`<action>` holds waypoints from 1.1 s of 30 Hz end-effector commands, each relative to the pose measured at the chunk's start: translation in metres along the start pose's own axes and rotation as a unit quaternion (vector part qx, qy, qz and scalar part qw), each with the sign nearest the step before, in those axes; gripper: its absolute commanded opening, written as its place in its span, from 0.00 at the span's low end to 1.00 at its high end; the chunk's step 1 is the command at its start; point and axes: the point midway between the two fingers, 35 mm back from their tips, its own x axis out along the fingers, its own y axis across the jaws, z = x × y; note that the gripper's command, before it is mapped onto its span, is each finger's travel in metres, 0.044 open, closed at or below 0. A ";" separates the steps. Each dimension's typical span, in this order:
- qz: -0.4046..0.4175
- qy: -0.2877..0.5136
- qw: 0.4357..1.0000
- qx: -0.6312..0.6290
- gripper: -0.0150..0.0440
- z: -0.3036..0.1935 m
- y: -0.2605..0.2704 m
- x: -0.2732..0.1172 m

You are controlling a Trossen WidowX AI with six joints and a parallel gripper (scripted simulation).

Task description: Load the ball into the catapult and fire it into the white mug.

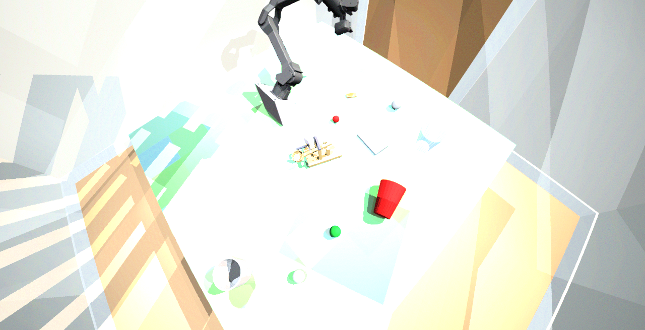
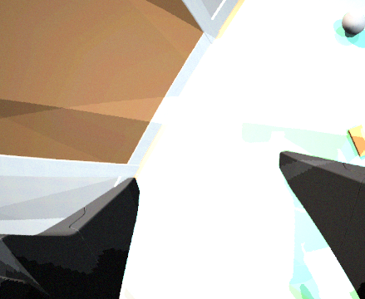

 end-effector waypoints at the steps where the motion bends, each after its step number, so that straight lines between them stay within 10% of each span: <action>1: -0.002 0.000 1.000 -0.002 0.98 0.001 -0.001 0.000; 18: -0.204 0.066 0.968 -0.132 1.00 0.100 -0.220 0.012; 33: -0.226 0.245 0.921 -0.204 1.00 0.052 -0.426 -0.062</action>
